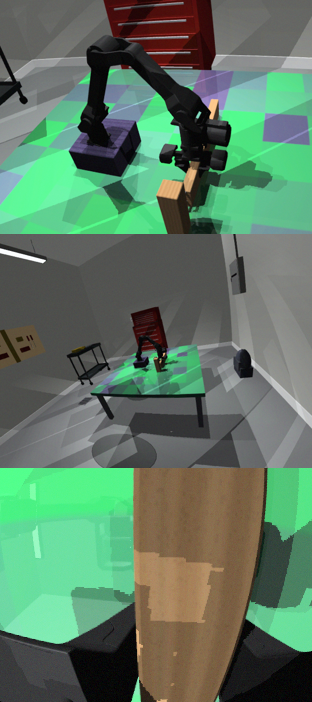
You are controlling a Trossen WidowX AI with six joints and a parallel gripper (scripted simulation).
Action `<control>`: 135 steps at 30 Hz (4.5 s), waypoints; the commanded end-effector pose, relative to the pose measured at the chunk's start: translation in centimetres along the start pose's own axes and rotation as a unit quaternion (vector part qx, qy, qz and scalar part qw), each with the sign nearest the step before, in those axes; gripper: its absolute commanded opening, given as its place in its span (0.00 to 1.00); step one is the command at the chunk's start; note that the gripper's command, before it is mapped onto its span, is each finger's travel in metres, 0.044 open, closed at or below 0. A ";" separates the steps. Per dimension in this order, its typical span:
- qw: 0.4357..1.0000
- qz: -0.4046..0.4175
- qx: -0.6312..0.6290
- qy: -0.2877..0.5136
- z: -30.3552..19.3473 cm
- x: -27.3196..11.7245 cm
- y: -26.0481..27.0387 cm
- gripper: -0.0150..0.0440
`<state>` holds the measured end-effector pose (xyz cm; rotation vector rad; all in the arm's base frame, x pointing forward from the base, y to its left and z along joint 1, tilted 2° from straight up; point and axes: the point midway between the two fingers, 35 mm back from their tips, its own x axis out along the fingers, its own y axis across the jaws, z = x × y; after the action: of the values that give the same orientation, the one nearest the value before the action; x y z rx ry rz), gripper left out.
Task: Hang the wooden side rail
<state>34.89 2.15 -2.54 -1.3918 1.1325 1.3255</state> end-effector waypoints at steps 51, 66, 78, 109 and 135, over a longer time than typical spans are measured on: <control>1.000 -0.009 0.003 -0.001 0.0 -0.8 0.0 0.25; 1.000 -0.009 0.003 -0.001 0.0 -1.0 0.0 0.25; 1.000 -0.009 0.003 -0.001 0.0 -1.2 0.0 0.25; 1.000 -0.009 0.003 -0.001 0.0 -1.7 0.0 0.25; 1.000 -0.009 0.003 -0.001 0.0 -2.2 0.0 0.25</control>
<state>34.48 2.14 -1.05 -1.3855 1.1348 1.3230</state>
